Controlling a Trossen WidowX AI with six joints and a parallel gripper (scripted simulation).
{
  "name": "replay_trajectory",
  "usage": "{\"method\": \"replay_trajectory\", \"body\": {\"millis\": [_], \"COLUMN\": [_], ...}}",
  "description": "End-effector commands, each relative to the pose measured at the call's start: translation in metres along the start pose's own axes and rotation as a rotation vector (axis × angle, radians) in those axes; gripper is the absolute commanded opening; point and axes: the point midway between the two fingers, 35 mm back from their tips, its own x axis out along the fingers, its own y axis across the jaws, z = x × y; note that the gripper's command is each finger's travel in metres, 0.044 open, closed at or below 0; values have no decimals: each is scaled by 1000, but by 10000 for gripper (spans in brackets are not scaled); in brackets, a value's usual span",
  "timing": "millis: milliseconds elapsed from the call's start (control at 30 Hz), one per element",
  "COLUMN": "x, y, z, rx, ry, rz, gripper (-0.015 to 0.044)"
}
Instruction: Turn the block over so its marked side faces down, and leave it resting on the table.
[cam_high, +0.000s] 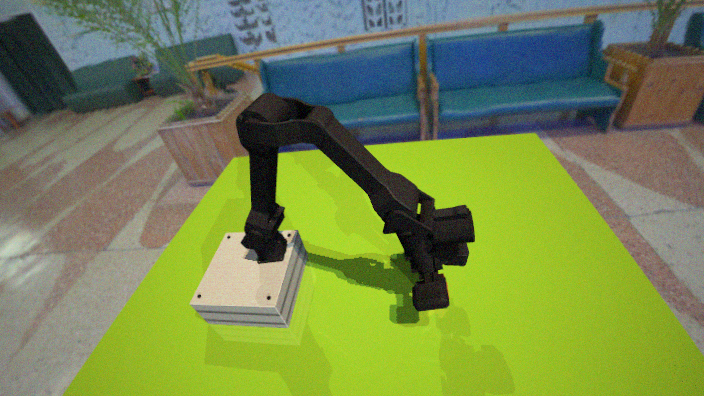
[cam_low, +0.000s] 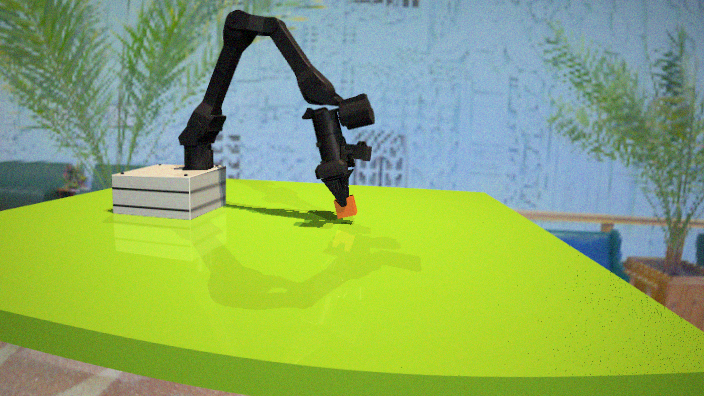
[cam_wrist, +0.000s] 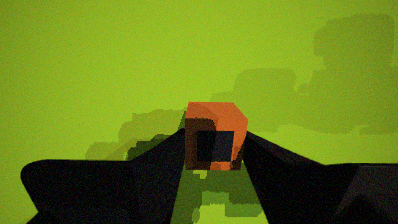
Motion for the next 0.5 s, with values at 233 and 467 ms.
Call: {"method": "replay_trajectory", "body": {"millis": [233,467], "x": [-4,-7], "y": [1,1], "z": [-5,-7], "rx": [-10,-13], "ry": [-190,-245], "rz": [1,-1], "gripper": [0,0]}}
